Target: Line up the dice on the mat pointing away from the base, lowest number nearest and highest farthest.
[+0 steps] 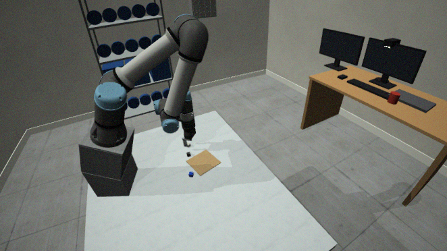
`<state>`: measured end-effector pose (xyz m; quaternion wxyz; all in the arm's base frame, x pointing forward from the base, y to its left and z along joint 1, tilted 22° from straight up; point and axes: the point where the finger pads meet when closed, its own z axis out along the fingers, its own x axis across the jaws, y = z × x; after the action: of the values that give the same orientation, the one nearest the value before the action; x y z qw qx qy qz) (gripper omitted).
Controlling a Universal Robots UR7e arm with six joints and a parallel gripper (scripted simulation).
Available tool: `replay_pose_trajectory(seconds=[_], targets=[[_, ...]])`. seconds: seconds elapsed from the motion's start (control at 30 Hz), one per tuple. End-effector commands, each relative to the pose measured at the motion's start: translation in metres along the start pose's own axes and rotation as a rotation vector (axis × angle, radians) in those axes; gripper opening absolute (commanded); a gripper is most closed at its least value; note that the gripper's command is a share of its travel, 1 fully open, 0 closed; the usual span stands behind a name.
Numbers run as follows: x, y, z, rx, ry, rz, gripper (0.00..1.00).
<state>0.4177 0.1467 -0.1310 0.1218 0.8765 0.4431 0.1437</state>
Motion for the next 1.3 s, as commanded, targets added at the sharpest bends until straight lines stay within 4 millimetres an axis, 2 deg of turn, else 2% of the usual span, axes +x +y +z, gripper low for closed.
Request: replay_pose_trajectory(seconds=[0.0,0.3,0.67,1.17,1.27], targets=[[0.0,0.0,0.0,-0.001,0.001,0.0,1.0],[0.0,0.0,-0.002,-0.001,0.001,0.0,1.0],[0.0,0.0,-0.018,-0.001,0.001,0.0,1.0],[0.0,0.0,-0.068,-0.001,0.001,0.0,1.0],[0.0,0.0,-0.072,-0.001,0.001,0.0,1.0]])
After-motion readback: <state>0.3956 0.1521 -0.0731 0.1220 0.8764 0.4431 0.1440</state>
